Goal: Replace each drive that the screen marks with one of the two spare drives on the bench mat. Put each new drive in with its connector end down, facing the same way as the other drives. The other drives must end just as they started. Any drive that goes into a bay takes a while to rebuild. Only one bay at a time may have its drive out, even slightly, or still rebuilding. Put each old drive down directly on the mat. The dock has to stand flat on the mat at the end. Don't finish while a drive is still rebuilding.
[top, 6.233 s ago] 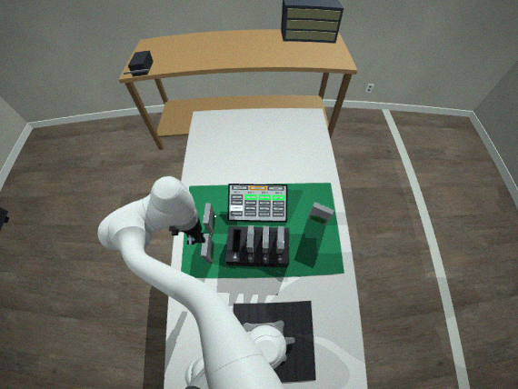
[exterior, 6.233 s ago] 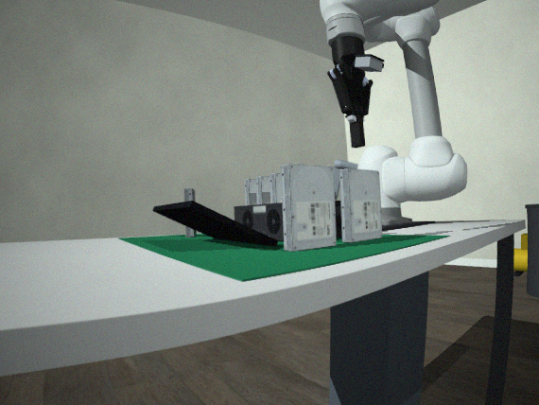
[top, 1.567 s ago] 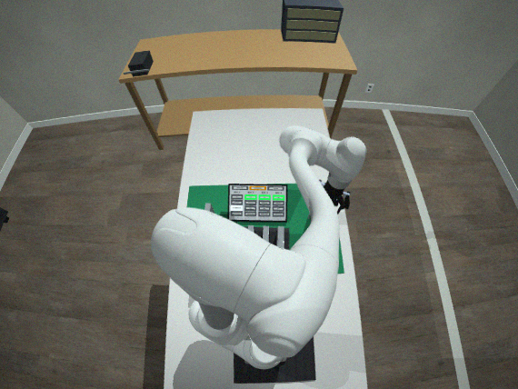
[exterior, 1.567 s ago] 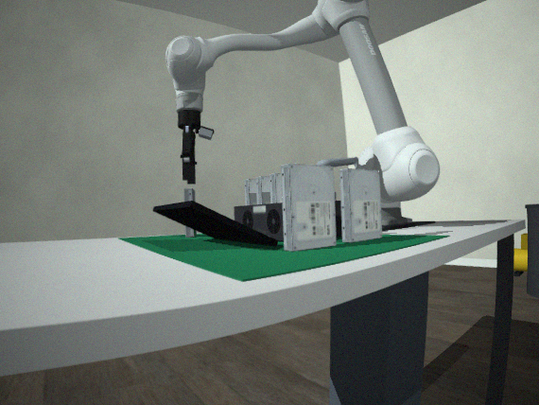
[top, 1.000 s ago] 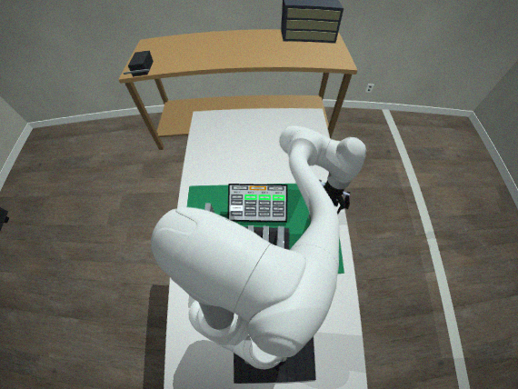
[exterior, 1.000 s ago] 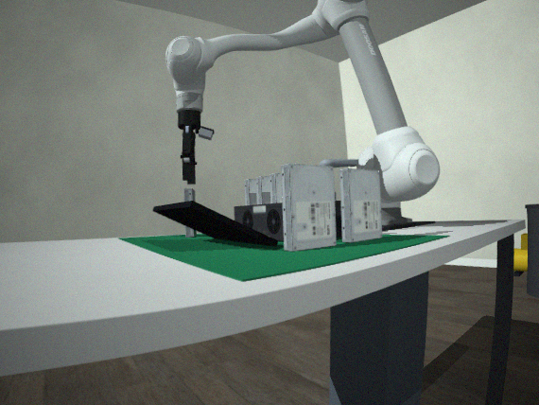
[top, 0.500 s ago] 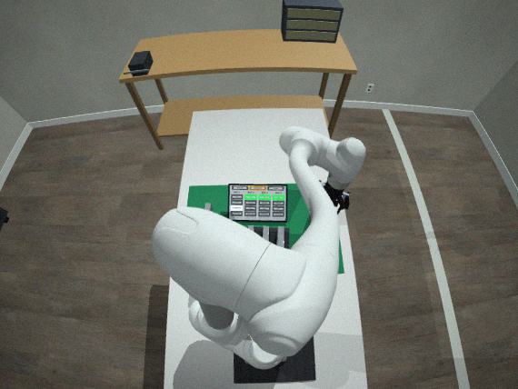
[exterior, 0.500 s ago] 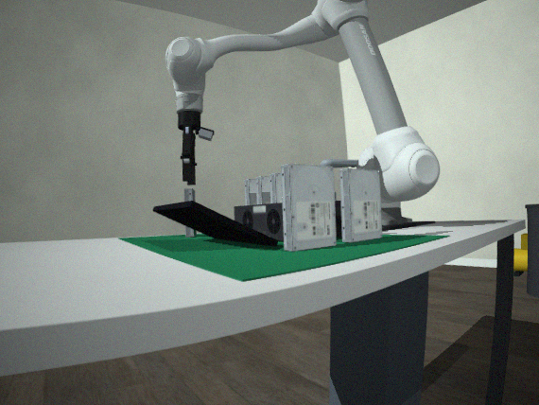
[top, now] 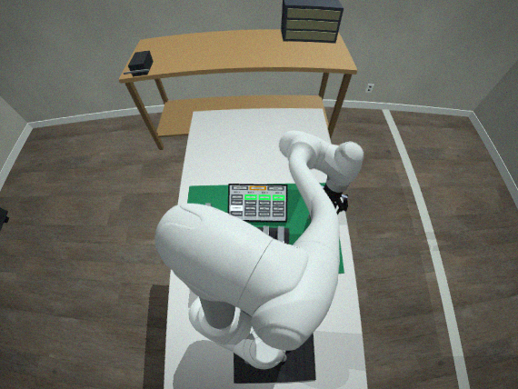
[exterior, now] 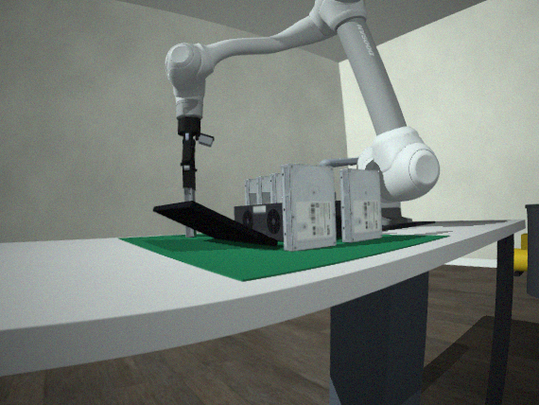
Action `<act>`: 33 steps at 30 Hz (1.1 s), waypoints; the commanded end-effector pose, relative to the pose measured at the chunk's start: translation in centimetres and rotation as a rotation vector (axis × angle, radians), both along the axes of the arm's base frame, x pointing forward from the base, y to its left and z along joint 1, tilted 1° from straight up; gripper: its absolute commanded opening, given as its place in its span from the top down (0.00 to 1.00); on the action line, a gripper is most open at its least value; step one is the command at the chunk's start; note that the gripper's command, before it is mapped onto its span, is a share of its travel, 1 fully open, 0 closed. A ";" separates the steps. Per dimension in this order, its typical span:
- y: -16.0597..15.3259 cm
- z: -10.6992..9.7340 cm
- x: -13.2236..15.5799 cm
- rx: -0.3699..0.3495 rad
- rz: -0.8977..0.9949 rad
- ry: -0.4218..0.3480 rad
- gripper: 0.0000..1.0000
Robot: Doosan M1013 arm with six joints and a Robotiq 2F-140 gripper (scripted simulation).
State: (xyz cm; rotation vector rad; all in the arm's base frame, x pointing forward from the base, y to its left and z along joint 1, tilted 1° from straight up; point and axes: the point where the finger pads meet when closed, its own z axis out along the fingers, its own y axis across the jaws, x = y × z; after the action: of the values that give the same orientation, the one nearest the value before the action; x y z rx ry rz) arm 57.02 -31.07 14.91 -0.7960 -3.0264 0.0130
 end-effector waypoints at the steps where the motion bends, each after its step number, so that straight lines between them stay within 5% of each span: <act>1: 0.0 -0.4 0.0 0.000 0.000 -0.001 0.11; 33: 0.0 -5.7 0.0 0.000 0.000 -0.001 0.11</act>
State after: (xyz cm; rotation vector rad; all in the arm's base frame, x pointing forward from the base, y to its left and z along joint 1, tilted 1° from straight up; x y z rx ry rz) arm 56.94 -31.10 9.28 -0.7961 -3.0265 0.0130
